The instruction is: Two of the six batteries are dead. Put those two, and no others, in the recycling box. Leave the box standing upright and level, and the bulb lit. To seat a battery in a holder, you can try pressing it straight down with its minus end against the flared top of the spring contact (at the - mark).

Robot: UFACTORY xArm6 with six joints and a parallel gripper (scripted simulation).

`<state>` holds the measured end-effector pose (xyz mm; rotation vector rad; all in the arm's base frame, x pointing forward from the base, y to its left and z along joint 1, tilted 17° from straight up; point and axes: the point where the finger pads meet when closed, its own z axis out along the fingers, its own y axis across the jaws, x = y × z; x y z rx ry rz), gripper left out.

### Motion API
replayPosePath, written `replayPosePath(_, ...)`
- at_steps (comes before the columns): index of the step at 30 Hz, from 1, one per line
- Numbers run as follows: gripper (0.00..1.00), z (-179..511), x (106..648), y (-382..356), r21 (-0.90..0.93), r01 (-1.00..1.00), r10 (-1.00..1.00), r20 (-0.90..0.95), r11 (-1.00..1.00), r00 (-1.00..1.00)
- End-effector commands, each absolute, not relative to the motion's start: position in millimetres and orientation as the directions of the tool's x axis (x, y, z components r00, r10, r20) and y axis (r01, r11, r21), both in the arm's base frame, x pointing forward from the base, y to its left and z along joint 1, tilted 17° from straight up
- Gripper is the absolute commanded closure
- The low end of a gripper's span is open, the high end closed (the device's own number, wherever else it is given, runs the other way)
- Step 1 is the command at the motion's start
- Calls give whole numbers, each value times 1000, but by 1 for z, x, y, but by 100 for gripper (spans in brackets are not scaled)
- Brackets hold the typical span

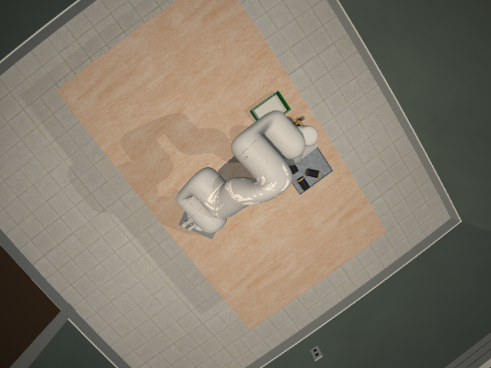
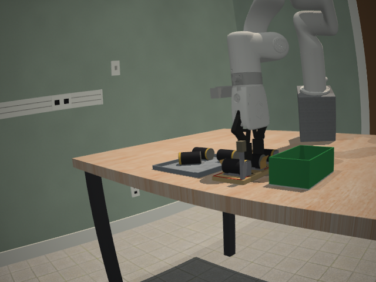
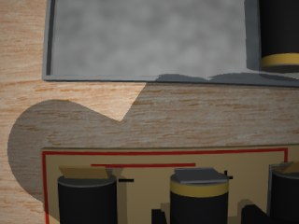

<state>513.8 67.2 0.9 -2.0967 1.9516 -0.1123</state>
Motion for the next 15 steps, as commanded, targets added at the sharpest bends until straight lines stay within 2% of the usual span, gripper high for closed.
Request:
replayPosePath(1, 49, 0, 517, 68, -257, -965, -988, -130, -52, 88)
replayPosePath(15, 49, -9, 519, 69, -257, -965, -988, -130, -52, 88)
